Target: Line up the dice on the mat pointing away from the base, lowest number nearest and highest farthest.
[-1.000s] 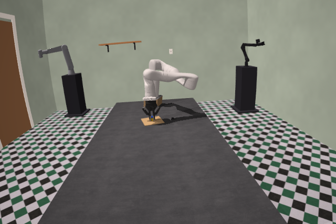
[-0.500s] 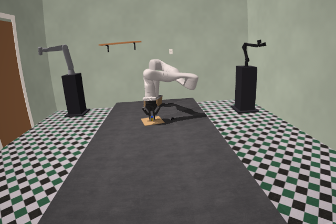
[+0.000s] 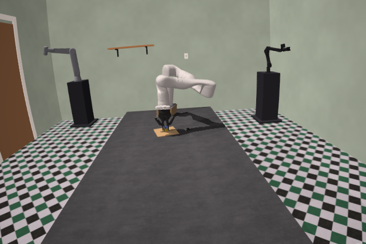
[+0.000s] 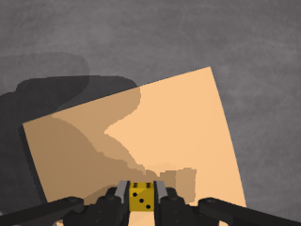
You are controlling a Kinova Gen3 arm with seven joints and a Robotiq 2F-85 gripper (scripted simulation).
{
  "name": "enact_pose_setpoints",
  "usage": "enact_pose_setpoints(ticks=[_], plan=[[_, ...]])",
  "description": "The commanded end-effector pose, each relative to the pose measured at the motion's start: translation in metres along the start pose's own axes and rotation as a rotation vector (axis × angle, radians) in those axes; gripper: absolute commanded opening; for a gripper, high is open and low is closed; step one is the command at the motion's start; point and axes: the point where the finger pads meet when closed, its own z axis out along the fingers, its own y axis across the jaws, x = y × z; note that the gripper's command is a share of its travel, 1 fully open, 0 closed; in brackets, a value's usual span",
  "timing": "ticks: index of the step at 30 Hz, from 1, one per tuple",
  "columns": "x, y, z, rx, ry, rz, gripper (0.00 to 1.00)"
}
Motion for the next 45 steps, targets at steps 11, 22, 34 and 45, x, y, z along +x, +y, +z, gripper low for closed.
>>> enact_pose_setpoints(ticks=[11, 22, 34, 45], plan=[[0.000, 0.000, -0.001, 0.000, 0.001, 0.000, 0.31], [0.000, 0.000, -0.001, 0.000, 0.001, 0.000, 0.31], [0.000, 0.000, -0.034, 0.000, 0.001, 0.000, 0.31], [0.000, 0.000, -0.079, 0.000, 0.001, 0.000, 0.31]])
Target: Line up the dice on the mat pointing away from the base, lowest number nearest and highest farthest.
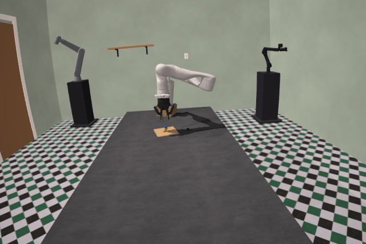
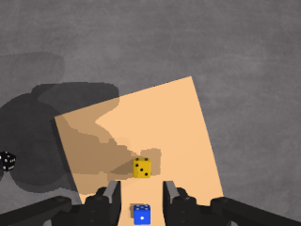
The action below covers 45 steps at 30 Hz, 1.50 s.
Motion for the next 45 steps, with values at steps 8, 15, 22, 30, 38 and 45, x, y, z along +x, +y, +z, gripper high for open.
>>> enact_pose_setpoints(ticks=[8, 15, 22, 30, 38, 45], plan=[[0.0032, -0.0002, -0.0198, 0.006, 0.013, 0.003, 0.31], [0.0032, -0.0002, -0.0198, 0.006, 0.013, 0.003, 1.00], [0.0032, -0.0002, -0.0198, 0.006, 0.013, 0.003, 1.00], [0.0032, -0.0002, -0.0198, 0.006, 0.013, 0.002, 1.00], [0.0033, -0.0005, -0.0197, 0.005, 0.013, -0.004, 1.00], [0.0037, -0.0023, -0.0195, 0.005, 0.013, -0.040, 1.00]])
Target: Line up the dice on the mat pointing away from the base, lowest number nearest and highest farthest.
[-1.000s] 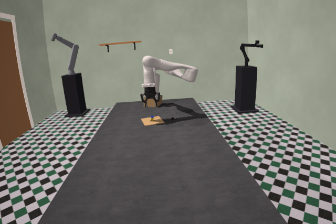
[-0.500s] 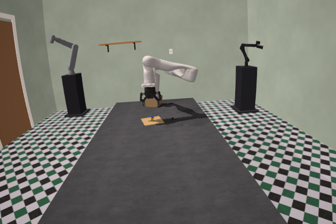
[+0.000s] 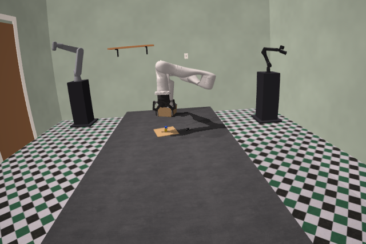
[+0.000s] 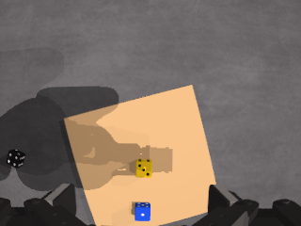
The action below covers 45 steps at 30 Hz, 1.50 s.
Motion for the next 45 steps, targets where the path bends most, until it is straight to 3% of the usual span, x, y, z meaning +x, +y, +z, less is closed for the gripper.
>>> enact_pose_setpoints(ticks=[1, 21, 36, 38, 45], plan=[[0.001, -0.001, 0.000, 0.000, 0.001, -0.017, 1.00], [0.003, -0.015, 0.002, -0.001, 0.001, -0.289, 1.00], [0.007, -0.039, 0.005, -0.002, 0.000, -0.775, 1.00], [0.007, -0.039, 0.005, -0.002, 0.000, -0.775, 1.00], [0.008, -0.054, 0.008, -0.003, 0.000, -1.056, 1.00]])
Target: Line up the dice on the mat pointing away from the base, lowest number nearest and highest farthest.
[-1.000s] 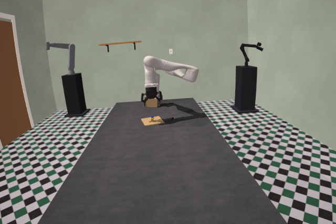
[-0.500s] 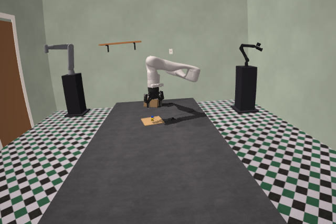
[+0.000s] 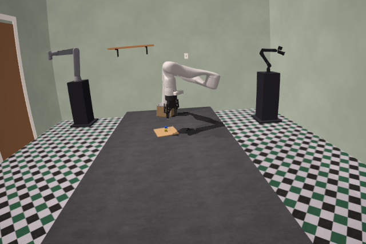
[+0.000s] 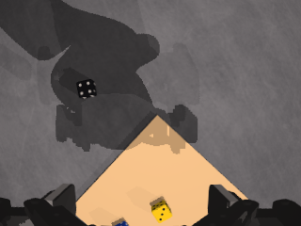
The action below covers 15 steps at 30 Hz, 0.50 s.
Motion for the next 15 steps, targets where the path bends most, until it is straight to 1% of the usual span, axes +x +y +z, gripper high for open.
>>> enact_pose_setpoints(ticks=[1, 8, 10, 15], plan=[[0.008, -0.005, 0.001, 0.001, 0.000, -0.097, 1.00], [0.021, -0.012, 0.003, 0.001, 0.000, -0.395, 1.00], [0.021, -0.012, 0.003, 0.001, 0.000, -0.395, 1.00], [0.031, -0.018, 0.005, 0.001, 0.000, -0.609, 1.00]])
